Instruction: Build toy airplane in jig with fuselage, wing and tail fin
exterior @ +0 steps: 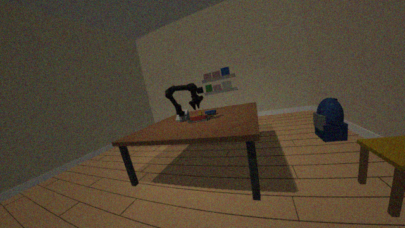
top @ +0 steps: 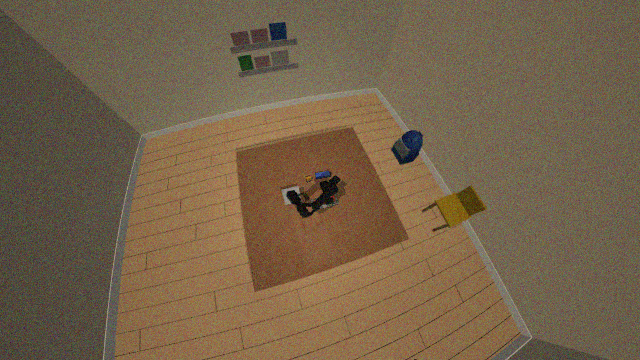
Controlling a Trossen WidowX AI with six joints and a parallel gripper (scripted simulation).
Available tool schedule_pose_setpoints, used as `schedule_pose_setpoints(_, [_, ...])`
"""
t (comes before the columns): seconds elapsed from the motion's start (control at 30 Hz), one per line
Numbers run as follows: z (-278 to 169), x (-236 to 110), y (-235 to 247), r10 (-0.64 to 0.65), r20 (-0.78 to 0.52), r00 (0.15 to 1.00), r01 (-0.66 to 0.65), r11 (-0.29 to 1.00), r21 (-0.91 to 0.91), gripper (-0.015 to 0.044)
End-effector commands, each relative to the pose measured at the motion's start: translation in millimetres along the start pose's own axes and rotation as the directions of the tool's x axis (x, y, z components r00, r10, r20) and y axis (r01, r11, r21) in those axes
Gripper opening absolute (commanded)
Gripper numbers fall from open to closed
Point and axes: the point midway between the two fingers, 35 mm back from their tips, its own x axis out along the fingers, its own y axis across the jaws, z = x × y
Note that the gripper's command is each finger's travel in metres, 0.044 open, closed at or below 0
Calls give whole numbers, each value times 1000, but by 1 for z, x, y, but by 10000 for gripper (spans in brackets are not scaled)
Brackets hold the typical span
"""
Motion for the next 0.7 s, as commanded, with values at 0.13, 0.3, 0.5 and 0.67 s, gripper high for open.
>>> schedule_pose_setpoints(0.13, [1,-16,0,-2,-8,1000,2,999,49,440])
schedule_pose_setpoints(0.3, [12,-18,17,3,-7,1000,-2,998,62,440])
schedule_pose_setpoints(0.5, [44,-22,99,15,-4,1000,-15,998,62,440])
schedule_pose_setpoints(0.67, [54,-17,176,17,-3,1000,-17,998,64,440])
